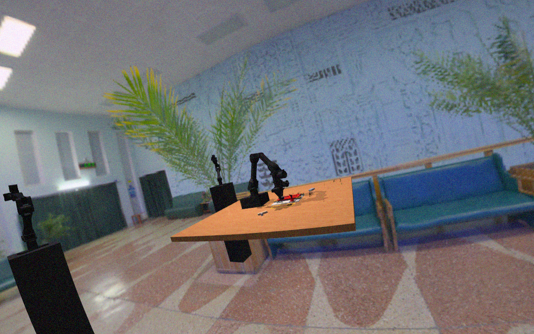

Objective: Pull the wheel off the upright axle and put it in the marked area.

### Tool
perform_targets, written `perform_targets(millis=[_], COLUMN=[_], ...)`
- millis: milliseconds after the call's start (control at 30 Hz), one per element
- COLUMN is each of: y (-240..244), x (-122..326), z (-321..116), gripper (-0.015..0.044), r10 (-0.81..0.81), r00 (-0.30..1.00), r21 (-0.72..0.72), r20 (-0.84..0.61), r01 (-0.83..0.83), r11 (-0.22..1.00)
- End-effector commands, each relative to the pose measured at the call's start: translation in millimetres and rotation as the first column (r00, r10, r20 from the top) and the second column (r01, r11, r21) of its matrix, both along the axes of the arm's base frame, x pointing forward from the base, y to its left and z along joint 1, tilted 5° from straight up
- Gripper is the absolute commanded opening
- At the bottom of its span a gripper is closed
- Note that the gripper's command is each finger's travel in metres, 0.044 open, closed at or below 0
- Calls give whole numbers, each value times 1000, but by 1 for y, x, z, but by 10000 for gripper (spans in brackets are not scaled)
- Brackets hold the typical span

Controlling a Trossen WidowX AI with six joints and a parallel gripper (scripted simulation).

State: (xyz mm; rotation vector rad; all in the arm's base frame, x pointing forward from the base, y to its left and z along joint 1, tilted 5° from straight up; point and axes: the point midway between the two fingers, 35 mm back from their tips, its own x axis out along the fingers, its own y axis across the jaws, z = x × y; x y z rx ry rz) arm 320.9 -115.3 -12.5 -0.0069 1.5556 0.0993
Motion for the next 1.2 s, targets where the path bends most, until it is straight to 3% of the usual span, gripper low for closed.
perform_targets(millis=[0,167,367,733,967,1100,1167], y=[3,6,6,6,2,2,4], x=[-6,-9,-9,-7,-6,-6,-10], z=[-30,-58,-59,-53,2,4,3], gripper=[0,0,0,289,300,300,352], r10=[1,1,1,7,2,1,0], r00=[1000,1000,1000,1000,1000,1000,1000], r21=[6,6,6,8,6,6,9], r20=[-27,-27,-27,-21,-27,-27,-23], r01=[-1,-1,-1,-7,-1,-1,0], r11=[1000,1000,1000,1000,1000,1000,1000])
